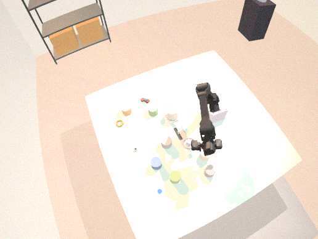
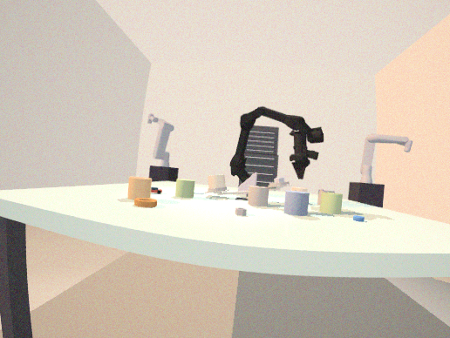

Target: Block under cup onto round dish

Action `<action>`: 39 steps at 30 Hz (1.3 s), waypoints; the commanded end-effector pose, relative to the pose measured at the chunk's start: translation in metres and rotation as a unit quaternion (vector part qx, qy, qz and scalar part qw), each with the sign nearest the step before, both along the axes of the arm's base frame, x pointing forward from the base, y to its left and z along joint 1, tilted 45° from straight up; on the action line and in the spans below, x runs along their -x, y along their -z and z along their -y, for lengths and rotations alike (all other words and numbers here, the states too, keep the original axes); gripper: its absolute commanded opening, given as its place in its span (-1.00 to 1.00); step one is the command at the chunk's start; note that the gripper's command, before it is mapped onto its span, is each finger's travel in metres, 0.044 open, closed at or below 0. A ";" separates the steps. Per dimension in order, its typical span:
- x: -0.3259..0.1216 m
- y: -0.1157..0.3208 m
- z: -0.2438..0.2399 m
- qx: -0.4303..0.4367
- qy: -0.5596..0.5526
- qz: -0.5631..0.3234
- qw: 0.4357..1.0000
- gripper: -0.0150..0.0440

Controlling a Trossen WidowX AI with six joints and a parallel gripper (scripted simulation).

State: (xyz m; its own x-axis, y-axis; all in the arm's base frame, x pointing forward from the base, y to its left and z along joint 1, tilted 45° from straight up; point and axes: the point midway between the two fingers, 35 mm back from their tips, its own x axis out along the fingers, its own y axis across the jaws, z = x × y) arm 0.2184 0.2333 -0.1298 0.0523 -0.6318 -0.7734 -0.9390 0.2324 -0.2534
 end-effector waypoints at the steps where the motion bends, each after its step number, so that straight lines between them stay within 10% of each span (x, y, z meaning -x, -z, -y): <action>1: -0.007 -0.008 0.000 -0.004 0.056 0.050 0.997 0.39; 39: -0.045 -0.060 0.031 -0.009 0.510 0.431 0.745 0.39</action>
State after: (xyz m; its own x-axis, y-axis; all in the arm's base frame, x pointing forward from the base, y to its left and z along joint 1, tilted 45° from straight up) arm 0.2587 0.2037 -0.0764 0.0299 -0.6708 -0.7410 0.1193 0.7385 -0.6636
